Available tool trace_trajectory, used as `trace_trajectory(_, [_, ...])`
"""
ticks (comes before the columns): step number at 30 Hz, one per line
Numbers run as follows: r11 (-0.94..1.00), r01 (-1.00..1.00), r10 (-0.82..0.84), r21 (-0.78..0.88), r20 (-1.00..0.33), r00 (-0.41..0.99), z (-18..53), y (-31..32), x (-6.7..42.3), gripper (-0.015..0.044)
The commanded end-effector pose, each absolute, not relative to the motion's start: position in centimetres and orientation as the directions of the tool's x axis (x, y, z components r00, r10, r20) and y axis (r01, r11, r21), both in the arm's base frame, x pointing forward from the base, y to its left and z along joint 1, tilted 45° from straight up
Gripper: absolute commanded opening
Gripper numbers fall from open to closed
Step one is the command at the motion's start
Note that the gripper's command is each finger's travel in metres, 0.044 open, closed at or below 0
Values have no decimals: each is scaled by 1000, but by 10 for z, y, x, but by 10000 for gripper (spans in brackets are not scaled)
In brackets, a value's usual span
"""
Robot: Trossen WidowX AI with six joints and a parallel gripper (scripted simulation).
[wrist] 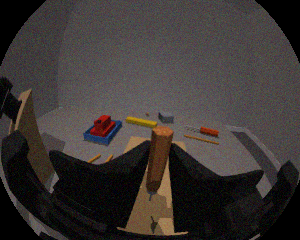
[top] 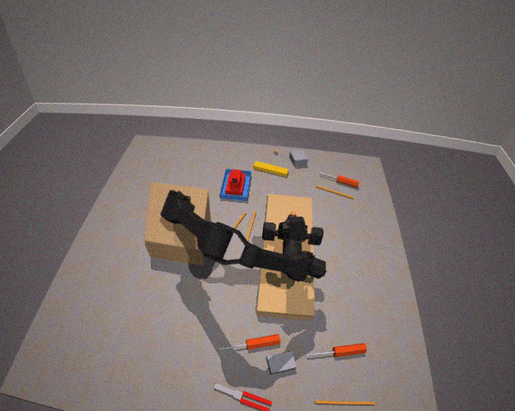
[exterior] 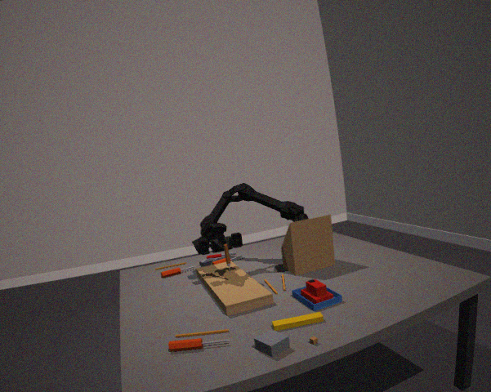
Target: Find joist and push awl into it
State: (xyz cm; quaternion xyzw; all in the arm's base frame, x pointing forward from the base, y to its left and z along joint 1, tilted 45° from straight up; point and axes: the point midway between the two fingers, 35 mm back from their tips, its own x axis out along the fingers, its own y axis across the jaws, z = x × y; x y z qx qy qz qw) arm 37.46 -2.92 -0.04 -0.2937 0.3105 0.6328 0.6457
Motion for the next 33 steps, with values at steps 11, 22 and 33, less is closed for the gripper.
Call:
trace_trajectory(11, [20, -1000, 635, 11, -773, 4, -11, -38, 374, 0])
trace_trajectory(22, [20, -1000, 634, 11, -773, 4, -22, -50, 374, 0])
trace_trajectory(33, [20, -1000, 634, 12, -773, 3, -34, -62, 373, 0])
